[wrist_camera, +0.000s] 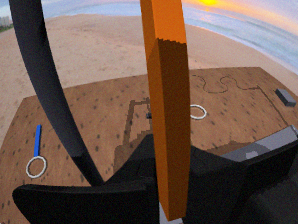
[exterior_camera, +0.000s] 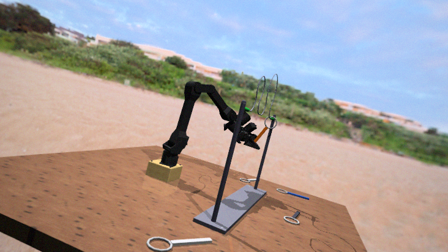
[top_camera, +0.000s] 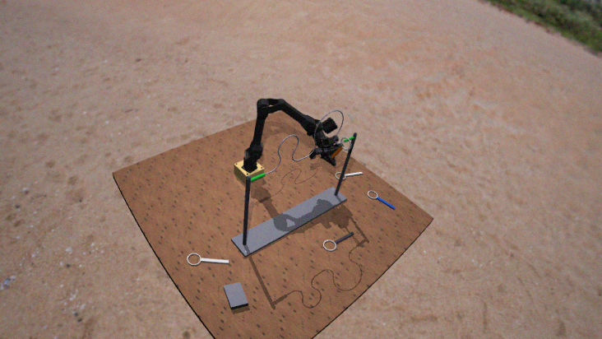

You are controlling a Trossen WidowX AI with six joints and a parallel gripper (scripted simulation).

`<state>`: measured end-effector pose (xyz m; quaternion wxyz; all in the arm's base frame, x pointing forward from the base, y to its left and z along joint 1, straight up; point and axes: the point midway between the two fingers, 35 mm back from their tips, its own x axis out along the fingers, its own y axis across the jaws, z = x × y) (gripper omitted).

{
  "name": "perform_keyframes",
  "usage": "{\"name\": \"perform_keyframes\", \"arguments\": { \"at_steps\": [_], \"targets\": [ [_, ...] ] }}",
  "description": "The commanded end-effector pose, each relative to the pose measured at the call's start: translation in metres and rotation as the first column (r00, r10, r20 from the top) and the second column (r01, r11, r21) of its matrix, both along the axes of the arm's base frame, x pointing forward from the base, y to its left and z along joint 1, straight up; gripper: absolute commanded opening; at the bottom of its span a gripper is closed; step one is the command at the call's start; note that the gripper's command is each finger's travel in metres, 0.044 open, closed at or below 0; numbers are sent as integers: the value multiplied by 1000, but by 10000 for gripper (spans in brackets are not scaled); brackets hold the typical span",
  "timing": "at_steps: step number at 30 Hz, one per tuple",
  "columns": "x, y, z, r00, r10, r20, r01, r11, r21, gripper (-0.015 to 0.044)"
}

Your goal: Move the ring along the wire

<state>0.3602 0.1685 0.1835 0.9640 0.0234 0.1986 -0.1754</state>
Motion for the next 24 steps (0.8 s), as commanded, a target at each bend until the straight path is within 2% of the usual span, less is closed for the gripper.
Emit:
{"name": "perform_keyframes", "arguments": {
  "at_steps": [1, 4, 15, 24],
  "targets": [
    [0, 0, 0, 1000, 0, 0, 0, 1000, 0, 86],
    [-2, 1, 1, 1000, 0, -1, 0, 1000, 1, 160],
    [-40, 16, 17, 1000, -4, -3, 4, 1000, 2, 160],
    [-43, 16, 18, 1000, -4, -2, 4, 1000, 2, 160]
  ]
}}
